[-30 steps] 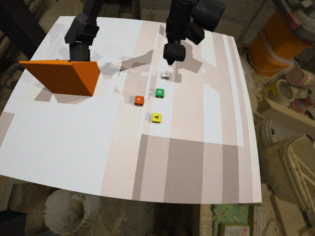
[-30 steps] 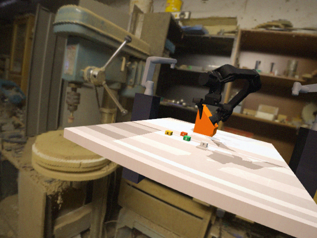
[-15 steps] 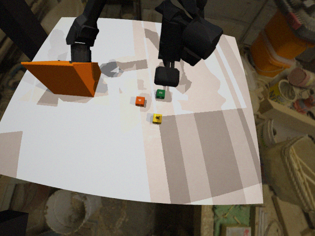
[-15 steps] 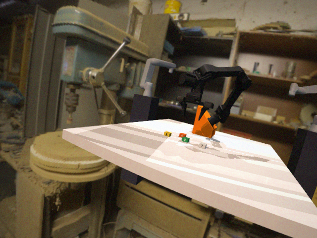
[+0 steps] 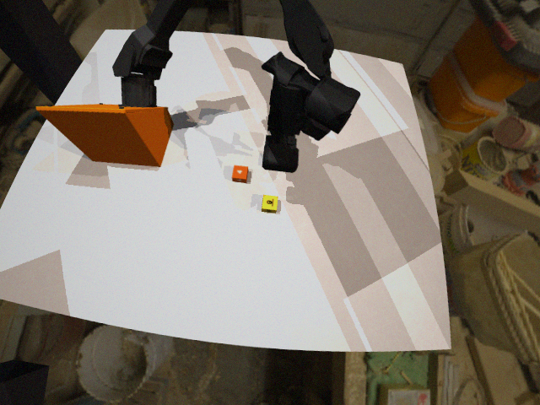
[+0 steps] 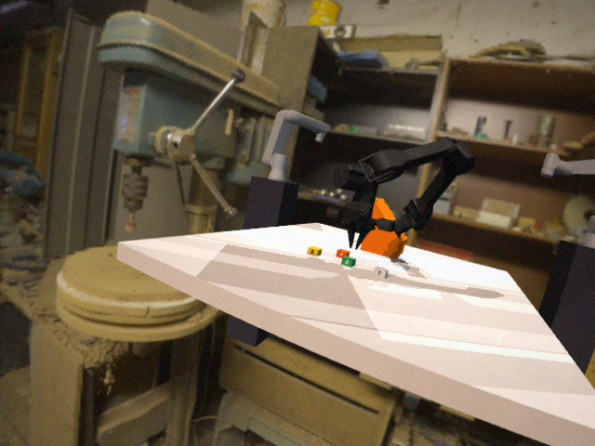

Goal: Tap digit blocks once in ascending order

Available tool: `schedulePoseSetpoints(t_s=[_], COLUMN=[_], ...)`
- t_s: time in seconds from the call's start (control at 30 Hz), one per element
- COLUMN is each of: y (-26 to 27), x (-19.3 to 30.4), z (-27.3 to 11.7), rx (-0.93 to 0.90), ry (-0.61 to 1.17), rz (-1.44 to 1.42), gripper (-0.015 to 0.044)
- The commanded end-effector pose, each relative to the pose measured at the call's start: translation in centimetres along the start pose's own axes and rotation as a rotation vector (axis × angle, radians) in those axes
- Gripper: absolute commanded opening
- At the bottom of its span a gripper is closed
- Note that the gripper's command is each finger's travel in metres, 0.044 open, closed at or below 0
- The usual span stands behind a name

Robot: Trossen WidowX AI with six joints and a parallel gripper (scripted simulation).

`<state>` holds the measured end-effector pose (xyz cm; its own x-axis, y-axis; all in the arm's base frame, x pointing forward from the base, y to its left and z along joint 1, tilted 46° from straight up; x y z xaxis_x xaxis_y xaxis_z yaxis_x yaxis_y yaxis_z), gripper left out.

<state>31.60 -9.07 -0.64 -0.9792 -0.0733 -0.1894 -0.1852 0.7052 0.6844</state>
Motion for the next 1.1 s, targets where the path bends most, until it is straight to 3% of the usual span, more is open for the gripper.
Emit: schedulePoseSetpoints(t_s=[0.0, 1.07], y=[0.1, 0.1], x=[0.2, 0.2], z=[0.3, 3.3], rx=[-0.005, -0.007], ry=[0.001, 0.001], rz=[0.007, 0.007], gripper=[0.0020, 0.0020])
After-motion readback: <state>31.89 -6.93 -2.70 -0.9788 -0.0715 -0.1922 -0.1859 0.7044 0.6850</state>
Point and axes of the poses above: the point midway between the two fingers, 35 mm back from their tips, its own z axis out along the fingers, its own y axis across the jaws, x = y × z, the point moved 5 cm from there along -z, back along the fingers, and after that the axes turned 14 degrees about -z, right-handed, at the moved point
